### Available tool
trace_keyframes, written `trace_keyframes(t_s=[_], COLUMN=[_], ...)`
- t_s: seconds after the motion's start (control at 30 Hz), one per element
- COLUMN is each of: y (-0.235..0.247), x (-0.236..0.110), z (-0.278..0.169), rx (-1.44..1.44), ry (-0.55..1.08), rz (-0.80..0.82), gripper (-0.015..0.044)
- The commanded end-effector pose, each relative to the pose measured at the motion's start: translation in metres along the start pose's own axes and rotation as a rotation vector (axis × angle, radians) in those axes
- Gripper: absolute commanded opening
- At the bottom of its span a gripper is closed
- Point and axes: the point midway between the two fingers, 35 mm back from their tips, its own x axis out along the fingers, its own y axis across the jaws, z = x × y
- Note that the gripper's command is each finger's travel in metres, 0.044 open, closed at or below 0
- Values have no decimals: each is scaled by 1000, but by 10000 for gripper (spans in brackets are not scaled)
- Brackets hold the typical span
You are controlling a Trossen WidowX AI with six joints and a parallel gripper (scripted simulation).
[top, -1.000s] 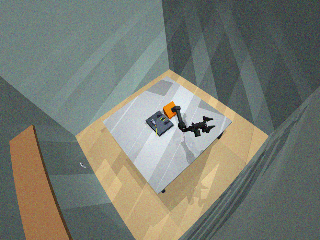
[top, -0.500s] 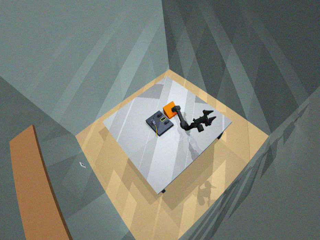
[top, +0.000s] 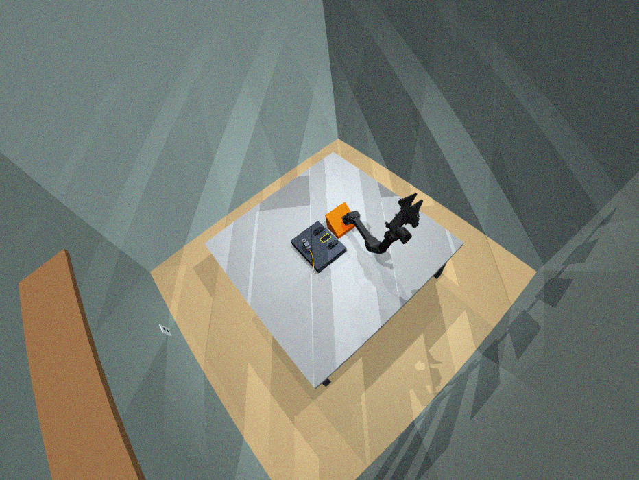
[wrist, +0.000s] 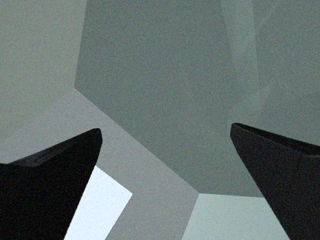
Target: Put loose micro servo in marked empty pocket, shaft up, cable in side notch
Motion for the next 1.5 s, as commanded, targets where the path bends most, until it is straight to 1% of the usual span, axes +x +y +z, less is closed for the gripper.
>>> trace_keyframes(t_s=[0.0,0.27,0.43,0.6,1.0,1.17,1.47], y=[-19,-50,-67,-78,-112,-117,-141], x=[16,28,26,20,-15,-24,-67], z=[-41,-113,-154,-184,-269,-284,-336], rx=[-44,-95,-121,-147,-230,-245,-307], ry=[129,360,495,593,902,955,1177], rz=[-46,-112,-146,-163,-213,-219,-251], gripper=[440,440,440,440,440,440,440])
